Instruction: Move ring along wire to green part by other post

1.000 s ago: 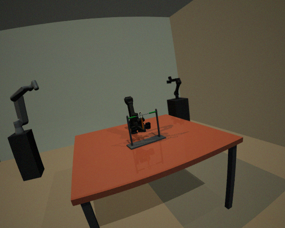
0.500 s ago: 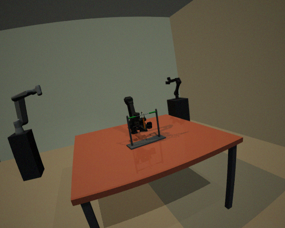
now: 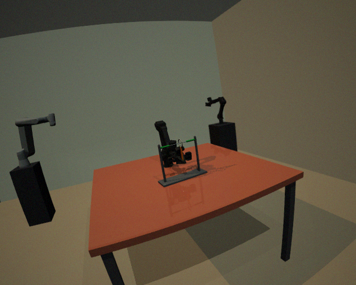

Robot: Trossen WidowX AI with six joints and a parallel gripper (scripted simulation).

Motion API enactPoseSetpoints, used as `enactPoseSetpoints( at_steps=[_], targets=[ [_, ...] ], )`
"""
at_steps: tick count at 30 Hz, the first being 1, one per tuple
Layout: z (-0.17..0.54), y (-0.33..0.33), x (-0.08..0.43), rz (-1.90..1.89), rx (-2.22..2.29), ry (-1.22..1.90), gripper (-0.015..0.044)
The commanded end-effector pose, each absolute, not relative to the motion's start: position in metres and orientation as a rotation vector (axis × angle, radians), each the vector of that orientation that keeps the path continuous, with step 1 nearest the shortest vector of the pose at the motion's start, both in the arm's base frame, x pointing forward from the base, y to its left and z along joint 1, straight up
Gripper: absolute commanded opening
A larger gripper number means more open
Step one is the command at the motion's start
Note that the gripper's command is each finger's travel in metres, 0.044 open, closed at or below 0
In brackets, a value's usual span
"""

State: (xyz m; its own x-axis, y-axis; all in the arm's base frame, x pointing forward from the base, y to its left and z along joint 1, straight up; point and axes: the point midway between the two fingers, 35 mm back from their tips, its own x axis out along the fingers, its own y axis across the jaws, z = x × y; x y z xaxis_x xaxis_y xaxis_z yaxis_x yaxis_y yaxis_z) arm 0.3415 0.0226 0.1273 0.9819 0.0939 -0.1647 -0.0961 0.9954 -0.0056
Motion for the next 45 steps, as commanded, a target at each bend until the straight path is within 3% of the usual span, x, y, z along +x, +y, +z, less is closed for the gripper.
enactPoseSetpoints(
  at_steps=[1, 45],
  targets=[
    [0.127, 0.026, 0.341, 0.093, -0.008, 0.167, -0.0150],
    [0.127, 0.070, 0.338, 0.098, -0.005, 0.169, -0.0150]
  ],
)
